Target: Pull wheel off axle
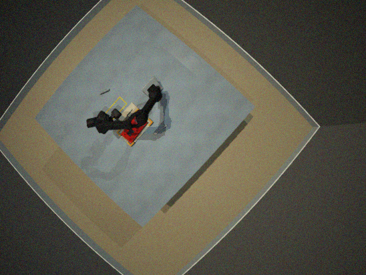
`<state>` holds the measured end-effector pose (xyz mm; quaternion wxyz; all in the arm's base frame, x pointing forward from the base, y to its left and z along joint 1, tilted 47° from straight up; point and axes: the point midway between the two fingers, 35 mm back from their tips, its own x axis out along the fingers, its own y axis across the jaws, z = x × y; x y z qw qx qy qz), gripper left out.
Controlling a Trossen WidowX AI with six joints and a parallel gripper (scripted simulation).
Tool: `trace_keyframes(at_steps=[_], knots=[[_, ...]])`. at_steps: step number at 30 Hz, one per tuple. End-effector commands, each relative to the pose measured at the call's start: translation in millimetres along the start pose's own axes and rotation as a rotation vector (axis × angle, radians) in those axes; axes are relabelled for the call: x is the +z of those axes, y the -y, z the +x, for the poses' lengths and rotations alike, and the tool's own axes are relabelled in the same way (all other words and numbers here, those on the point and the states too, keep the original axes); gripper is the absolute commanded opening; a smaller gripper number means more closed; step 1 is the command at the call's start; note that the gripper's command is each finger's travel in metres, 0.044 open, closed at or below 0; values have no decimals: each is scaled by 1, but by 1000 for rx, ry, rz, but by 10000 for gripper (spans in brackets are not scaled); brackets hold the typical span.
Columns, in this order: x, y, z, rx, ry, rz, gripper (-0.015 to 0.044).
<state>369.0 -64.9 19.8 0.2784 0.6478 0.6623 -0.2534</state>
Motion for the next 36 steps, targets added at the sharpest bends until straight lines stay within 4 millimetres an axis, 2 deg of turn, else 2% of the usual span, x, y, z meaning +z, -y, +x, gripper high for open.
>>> trace_keyframes(at_steps=[1, 6, 12, 16, 24, 29, 36], knots=[[-1, 1, 21, 0, -5, 6, 300], [-2, 2, 42, -1, -7, 6, 300], [-2, 3, 45, -1, -7, 6, 300], [-3, 2, 42, -6, -5, -2, 195], [-3, 2, 42, -6, -5, -2, 142], [-3, 2, 41, -5, -5, -1, 10], [-3, 1, 39, -5, -5, -1, 0]])
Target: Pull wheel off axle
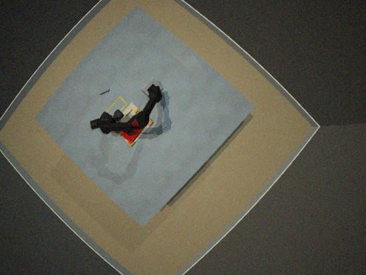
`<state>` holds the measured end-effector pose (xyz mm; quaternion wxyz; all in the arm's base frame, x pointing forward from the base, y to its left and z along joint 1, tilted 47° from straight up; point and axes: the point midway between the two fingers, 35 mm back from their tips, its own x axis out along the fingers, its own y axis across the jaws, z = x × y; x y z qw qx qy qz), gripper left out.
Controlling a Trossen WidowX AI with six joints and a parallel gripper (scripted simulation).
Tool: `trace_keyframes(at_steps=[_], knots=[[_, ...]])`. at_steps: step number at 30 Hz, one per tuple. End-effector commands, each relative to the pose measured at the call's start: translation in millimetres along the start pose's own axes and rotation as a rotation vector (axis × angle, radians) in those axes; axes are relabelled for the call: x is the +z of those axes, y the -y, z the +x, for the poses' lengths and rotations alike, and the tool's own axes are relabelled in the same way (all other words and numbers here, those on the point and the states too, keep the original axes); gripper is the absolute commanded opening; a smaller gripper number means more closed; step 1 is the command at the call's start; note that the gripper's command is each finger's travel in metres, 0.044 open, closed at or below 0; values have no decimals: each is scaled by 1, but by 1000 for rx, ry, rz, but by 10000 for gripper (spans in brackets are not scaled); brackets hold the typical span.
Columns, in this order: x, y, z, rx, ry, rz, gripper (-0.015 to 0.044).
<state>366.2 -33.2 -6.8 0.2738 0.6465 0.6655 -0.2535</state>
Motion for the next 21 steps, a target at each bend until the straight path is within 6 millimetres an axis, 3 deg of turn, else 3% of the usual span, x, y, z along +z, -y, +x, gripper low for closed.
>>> trace_keyframes(at_steps=[1, 21], knots=[[1, -1, -3, 3, 3, -5, 0], [1, -1, -10, 4, 3, -3, 0]])
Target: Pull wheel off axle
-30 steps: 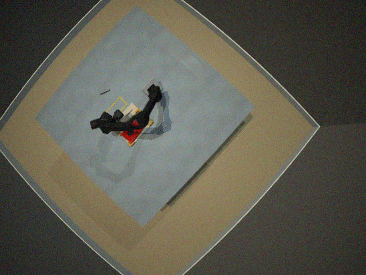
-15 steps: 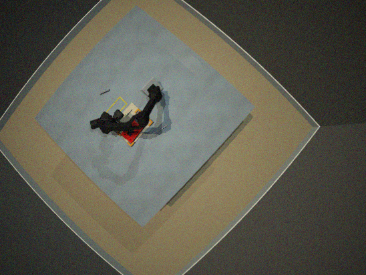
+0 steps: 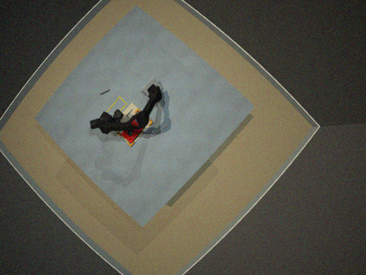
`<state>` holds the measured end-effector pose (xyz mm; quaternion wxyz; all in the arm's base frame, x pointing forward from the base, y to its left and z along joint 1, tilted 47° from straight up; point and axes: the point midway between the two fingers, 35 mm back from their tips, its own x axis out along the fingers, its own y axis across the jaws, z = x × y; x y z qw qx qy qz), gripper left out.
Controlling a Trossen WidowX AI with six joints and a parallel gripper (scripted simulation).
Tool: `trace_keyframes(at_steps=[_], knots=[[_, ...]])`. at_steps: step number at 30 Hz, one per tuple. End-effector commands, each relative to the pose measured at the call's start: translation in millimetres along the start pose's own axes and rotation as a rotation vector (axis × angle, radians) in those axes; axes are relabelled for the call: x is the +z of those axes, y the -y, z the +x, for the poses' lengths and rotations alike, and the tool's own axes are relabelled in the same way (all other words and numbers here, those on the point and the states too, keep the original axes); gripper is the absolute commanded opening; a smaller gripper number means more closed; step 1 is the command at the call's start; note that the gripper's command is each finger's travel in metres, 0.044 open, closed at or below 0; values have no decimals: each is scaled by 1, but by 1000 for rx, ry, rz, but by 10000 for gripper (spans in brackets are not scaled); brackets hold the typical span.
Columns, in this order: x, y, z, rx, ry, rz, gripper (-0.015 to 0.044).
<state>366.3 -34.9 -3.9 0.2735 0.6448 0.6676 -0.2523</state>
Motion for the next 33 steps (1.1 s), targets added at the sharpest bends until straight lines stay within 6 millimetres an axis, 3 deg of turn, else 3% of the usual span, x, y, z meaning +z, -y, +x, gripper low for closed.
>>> trace_keyframes(at_steps=[1, 33], knots=[[2, -1, -7, 8, 5, 0, 0], [2, -1, -17, 10, 5, 2, 0]])
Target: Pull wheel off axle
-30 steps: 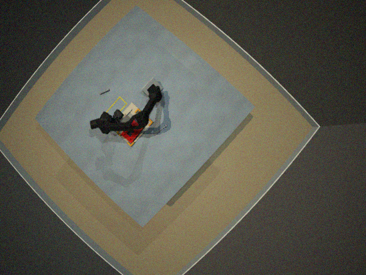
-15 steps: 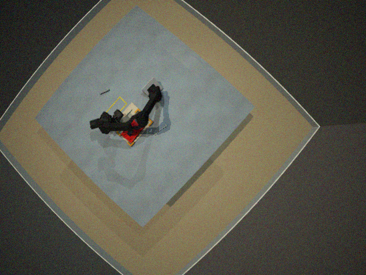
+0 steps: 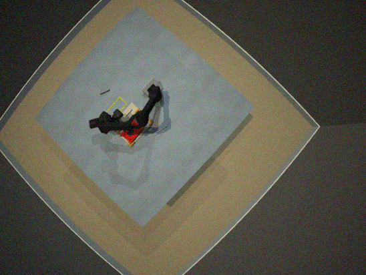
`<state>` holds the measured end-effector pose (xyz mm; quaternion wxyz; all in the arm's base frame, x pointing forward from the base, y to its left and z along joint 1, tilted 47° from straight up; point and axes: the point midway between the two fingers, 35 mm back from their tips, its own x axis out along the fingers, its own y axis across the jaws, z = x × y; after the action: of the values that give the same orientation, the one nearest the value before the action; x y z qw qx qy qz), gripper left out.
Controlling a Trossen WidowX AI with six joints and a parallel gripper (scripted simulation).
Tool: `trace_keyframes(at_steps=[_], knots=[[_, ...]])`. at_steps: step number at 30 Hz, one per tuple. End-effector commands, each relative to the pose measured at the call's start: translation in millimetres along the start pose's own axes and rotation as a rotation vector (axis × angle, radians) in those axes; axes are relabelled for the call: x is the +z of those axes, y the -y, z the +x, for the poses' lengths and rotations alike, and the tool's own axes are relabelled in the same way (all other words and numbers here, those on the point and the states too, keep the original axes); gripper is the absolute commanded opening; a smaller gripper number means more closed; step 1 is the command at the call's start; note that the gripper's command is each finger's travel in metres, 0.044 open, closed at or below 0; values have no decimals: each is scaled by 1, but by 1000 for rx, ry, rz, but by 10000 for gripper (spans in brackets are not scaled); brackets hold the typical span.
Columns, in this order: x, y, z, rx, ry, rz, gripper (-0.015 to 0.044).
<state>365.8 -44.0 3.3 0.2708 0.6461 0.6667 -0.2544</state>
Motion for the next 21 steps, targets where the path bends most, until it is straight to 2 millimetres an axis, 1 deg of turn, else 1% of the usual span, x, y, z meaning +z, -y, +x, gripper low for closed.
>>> trace_keyframes(at_steps=[1, 21], knots=[[1, -2, -6, 9, 5, -5, 0], [1, -1, -13, 10, 5, -4, 0]])
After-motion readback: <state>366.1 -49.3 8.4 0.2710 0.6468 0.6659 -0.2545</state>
